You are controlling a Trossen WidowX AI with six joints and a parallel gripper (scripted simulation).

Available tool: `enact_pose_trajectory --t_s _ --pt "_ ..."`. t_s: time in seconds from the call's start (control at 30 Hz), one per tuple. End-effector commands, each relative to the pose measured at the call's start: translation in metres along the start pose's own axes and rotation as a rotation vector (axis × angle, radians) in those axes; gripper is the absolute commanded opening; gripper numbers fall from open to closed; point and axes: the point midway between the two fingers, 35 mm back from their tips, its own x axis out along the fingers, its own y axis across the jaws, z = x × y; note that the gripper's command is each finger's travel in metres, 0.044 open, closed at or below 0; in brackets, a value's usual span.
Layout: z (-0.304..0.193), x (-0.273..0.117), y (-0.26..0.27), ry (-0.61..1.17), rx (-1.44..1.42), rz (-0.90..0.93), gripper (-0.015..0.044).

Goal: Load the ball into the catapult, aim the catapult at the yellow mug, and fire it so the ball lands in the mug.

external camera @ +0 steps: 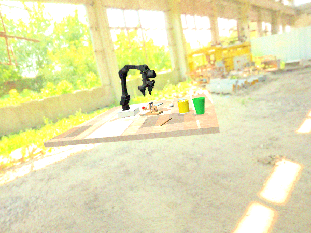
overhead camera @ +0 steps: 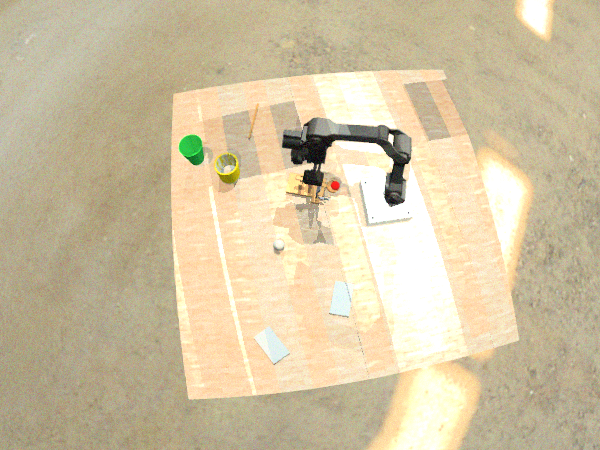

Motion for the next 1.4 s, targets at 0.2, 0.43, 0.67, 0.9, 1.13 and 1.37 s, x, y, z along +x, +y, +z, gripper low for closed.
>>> enact_pose_trajectory --t_s 0.2,0.43,0.67,0.9,1.13,1.37 --pt "0.106 -0.039 -0.007 -0.331 0.031 -0.031 0.044" --pt "0.176 -0.076 -0.012 -0.573 0.059 -0.049 0.044" --pt "0.216 -0.103 -0.016 -0.728 0.079 -0.06 0.044" --pt "0.216 -0.103 -0.016 -0.728 0.079 -0.06 0.044" --pt "0.216 -0.103 -0.016 -0.728 0.079 -0.06 0.044" --pt "0.216 -0.103 -0.016 -0.728 0.079 -0.06 0.0309"
